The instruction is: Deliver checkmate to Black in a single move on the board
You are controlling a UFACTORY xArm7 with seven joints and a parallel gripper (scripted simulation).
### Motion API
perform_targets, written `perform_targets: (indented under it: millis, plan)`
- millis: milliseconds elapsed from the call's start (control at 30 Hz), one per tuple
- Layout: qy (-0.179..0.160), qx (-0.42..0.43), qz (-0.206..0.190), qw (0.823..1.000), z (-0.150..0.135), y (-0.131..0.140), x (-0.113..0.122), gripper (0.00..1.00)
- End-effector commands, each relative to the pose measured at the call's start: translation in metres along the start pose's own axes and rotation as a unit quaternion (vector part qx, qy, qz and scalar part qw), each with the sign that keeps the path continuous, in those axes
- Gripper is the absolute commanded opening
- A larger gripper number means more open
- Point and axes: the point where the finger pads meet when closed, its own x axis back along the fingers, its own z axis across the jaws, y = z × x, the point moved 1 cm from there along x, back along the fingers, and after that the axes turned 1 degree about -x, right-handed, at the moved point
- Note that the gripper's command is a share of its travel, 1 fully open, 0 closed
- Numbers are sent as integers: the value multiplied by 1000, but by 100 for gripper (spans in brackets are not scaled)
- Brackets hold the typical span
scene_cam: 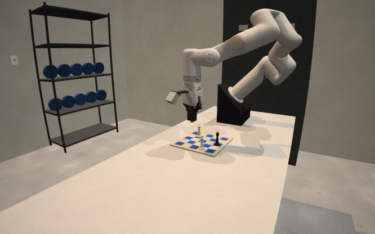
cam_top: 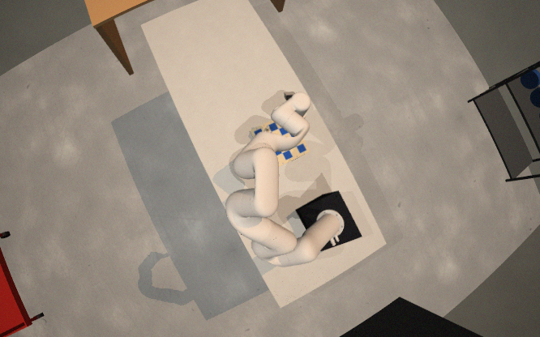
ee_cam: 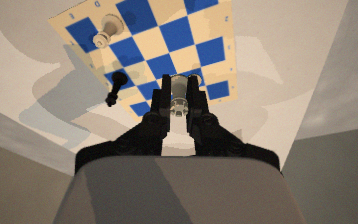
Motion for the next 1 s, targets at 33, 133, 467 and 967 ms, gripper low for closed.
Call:
perform_targets:
  millis: [33,133,467,967]
  plan:
    - [1,0,3,1000,1,-1,5,0]
    - [1,2,3,1000,-1,-1,5,0]
    - [1,172,3,985,-99,35,5,0]
    - [1,186,3,983,-107,39,5,0]
